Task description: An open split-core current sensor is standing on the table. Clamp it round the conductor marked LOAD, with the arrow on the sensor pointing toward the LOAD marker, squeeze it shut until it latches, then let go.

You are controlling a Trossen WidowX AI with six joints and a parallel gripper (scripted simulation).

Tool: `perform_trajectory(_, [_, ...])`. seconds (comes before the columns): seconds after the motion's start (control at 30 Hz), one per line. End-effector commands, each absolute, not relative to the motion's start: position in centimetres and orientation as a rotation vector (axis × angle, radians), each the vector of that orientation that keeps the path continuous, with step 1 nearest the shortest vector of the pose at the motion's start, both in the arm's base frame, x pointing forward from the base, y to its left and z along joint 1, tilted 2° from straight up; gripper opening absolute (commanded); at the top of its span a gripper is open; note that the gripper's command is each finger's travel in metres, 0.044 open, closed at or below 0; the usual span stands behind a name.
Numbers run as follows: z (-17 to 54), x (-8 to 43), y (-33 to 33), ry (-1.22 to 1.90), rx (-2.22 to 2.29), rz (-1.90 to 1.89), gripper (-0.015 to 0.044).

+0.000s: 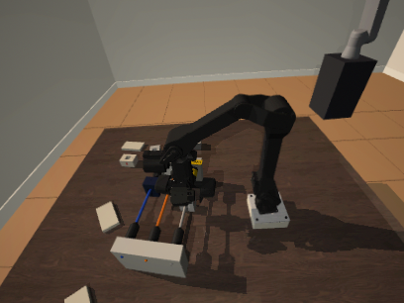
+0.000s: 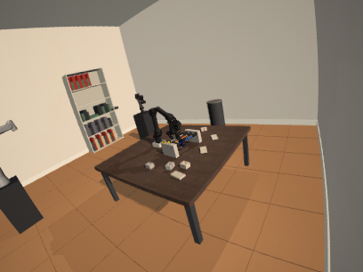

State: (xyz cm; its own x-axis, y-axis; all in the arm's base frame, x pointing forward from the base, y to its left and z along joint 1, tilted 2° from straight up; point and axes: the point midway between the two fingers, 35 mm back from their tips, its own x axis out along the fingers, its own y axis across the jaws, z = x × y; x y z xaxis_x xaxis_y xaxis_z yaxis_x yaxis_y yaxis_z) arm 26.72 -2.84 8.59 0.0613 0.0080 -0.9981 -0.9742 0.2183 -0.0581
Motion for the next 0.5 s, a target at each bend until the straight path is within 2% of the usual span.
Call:
perform_trajectory(0.0, [8.6, 26.7, -2.8, 1.251, -1.064, 1.011, 0.044])
perform_trajectory(0.23, [8.8, 26.8, -2.8, 1.251, -1.064, 1.011, 0.044])
perform_trajectory(0.47, [17.2, 26.5, -2.7, 1.245, -1.069, 1.008, 0.044])
